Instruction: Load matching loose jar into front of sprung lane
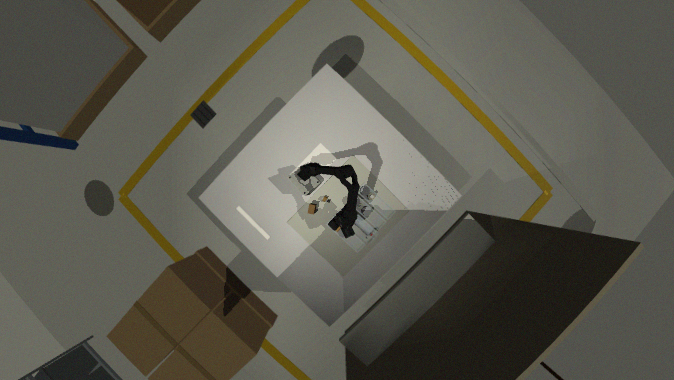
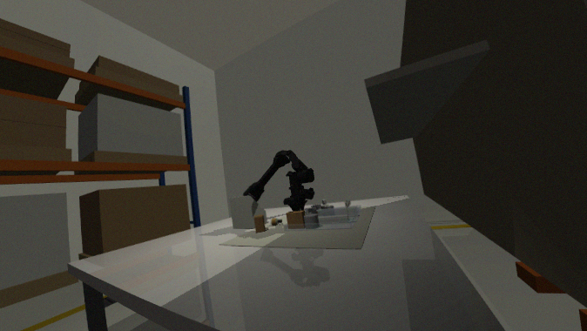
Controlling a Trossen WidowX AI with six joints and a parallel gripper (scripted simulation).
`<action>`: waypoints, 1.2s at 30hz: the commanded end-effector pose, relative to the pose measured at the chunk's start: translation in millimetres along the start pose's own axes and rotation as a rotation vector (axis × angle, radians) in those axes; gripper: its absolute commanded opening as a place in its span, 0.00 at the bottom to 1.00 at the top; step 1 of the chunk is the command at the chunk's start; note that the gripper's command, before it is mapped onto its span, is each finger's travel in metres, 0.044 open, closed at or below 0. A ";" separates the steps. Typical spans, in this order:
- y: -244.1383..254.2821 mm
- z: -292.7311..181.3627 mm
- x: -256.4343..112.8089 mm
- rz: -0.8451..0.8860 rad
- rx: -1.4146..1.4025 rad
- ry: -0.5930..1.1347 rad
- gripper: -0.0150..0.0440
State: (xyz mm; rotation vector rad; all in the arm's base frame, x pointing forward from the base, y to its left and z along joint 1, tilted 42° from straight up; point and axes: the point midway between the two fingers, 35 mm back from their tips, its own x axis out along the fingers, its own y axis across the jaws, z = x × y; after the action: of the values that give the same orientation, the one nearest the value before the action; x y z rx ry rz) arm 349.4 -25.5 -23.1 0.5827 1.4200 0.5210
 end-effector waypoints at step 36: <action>1.3 -2.7 2.3 0.007 -0.007 -0.010 0.25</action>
State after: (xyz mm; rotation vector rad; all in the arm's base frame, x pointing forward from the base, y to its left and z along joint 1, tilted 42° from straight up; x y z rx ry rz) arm 345.1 -23.9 -25.0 0.5857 1.4199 0.5198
